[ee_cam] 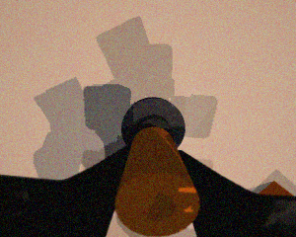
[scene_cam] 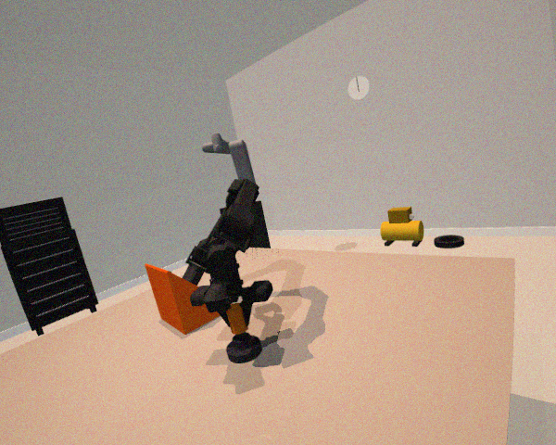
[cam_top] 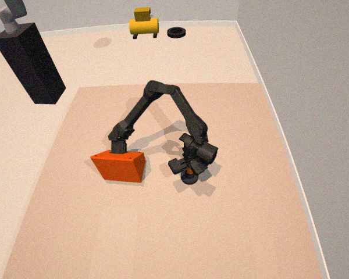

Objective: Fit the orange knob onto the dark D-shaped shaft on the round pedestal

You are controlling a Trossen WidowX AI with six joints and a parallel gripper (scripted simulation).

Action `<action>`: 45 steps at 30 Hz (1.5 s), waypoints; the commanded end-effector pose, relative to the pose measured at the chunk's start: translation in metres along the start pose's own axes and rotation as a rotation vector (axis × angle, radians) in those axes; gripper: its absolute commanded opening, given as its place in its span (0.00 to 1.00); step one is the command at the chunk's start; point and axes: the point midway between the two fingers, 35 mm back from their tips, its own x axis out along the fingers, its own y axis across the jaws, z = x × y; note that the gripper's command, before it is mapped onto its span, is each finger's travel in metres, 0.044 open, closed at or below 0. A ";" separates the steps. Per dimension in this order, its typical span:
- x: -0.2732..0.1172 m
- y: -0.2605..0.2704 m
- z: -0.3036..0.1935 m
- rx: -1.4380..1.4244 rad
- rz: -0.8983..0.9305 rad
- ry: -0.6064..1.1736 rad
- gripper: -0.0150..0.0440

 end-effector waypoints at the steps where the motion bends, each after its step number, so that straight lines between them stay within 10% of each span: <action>1: 0.001 -0.001 0.001 0.023 0.004 -0.001 0.25; 45: 0.003 -0.001 0.000 0.233 0.004 -0.001 0.25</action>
